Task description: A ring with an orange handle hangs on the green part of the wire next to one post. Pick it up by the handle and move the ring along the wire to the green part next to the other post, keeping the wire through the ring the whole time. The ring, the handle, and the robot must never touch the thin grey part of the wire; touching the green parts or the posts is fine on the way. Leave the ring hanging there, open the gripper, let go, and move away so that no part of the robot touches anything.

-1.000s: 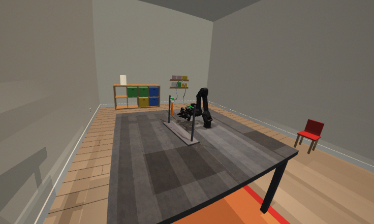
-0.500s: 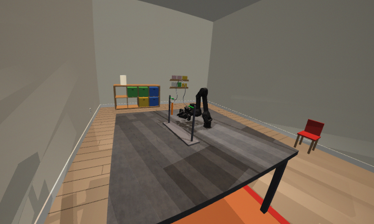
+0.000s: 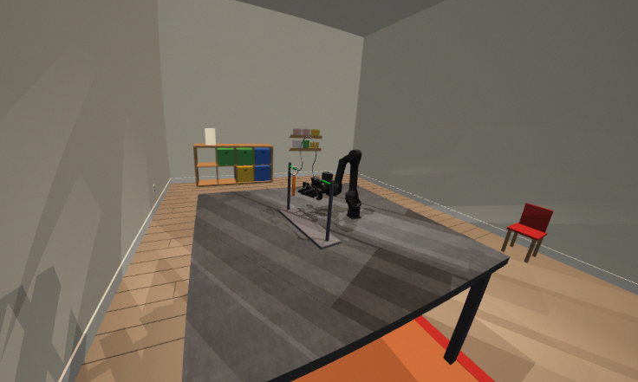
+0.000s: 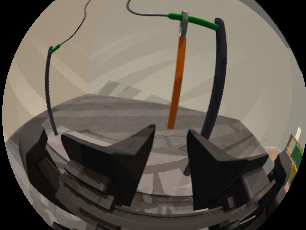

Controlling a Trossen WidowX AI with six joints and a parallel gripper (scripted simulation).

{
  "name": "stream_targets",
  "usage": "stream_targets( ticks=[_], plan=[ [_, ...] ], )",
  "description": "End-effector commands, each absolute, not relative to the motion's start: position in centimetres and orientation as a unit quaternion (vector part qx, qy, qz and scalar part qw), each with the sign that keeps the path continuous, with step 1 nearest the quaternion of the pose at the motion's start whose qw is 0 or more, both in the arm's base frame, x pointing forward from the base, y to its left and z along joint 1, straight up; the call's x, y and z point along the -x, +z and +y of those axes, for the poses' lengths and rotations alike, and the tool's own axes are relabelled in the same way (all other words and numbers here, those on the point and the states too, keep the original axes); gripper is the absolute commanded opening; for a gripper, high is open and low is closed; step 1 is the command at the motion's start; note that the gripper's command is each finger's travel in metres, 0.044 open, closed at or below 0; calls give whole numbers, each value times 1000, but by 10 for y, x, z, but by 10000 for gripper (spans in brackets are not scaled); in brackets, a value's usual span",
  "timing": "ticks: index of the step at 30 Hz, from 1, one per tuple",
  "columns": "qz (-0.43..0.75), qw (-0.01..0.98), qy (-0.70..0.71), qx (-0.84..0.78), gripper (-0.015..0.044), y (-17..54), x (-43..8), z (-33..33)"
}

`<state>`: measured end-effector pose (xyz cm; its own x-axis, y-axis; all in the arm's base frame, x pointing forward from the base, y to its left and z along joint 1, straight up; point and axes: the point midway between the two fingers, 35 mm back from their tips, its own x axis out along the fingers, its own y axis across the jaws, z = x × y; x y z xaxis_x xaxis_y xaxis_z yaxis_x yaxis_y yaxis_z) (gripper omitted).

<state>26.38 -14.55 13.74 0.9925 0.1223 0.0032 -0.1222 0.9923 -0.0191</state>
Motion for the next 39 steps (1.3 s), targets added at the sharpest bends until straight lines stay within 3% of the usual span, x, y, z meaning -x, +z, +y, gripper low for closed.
stream_targets(
  ticks=[1,39],
  plan=[
    [-5,998,60,8,160,141,-267,-147],
    [-8,998,60,8,160,144,-325,-142]
  ],
)
